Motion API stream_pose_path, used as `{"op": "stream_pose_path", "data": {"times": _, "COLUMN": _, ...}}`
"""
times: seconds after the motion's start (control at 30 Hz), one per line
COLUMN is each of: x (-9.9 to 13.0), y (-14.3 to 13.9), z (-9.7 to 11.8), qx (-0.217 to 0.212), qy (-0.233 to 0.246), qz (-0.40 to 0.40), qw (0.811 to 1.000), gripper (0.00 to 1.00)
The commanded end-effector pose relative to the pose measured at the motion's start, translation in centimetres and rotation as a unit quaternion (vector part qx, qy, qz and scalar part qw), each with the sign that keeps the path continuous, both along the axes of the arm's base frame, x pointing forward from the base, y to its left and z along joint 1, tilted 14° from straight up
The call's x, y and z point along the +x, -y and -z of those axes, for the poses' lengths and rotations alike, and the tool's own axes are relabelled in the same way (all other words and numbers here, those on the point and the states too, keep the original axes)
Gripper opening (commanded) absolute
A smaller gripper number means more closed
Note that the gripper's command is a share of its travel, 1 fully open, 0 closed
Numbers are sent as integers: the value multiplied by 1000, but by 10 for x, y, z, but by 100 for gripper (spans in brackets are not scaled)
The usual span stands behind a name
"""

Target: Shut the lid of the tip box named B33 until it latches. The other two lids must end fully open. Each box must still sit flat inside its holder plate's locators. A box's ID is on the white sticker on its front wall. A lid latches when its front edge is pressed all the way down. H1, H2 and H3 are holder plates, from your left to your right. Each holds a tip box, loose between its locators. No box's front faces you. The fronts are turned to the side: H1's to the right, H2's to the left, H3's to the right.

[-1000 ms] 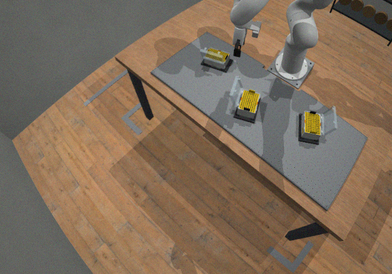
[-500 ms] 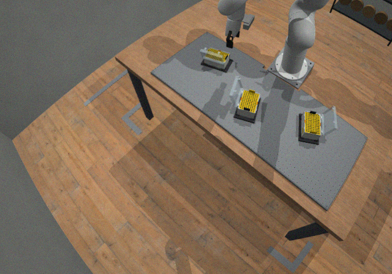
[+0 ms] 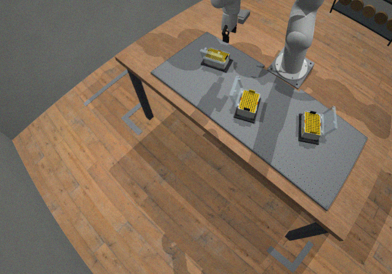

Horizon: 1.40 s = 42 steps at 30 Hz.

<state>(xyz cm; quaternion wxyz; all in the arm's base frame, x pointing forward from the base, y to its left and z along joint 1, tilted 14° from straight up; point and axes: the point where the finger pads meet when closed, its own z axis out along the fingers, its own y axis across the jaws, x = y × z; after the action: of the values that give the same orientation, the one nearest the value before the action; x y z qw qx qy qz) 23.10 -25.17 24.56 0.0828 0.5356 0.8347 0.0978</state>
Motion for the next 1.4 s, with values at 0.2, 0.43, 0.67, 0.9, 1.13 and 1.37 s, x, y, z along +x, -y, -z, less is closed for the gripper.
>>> {"op": "stream_pose_path", "data": {"times": 0.2, "x": -27, "y": 38, "z": 12, "qx": 106, "qy": 19, "qz": 114, "qw": 988, "gripper": 100}}
{"op": "stream_pose_path", "data": {"times": 0.43, "x": -45, "y": 61, "z": 20, "qx": 172, "qy": 30, "qz": 185, "qw": 967, "gripper": 100}}
{"op": "stream_pose_path", "data": {"times": 0.67, "x": -65, "y": 88, "z": 28, "qx": 246, "qy": 43, "qz": 266, "qw": 931, "gripper": 100}}
{"op": "stream_pose_path", "data": {"times": 0.9, "x": -80, "y": 107, "z": 35, "qx": 298, "qy": 51, "qz": 322, "qw": 897, "gripper": 100}}
{"op": "stream_pose_path", "data": {"times": 1.13, "x": -83, "y": 112, "z": 36, "qx": 366, "qy": 63, "qz": 396, "qw": 840, "gripper": 100}}
{"op": "stream_pose_path", "data": {"times": 1.37, "x": -83, "y": 112, "z": 36, "qx": 412, "qy": 71, "qz": 446, "qw": 792, "gripper": 100}}
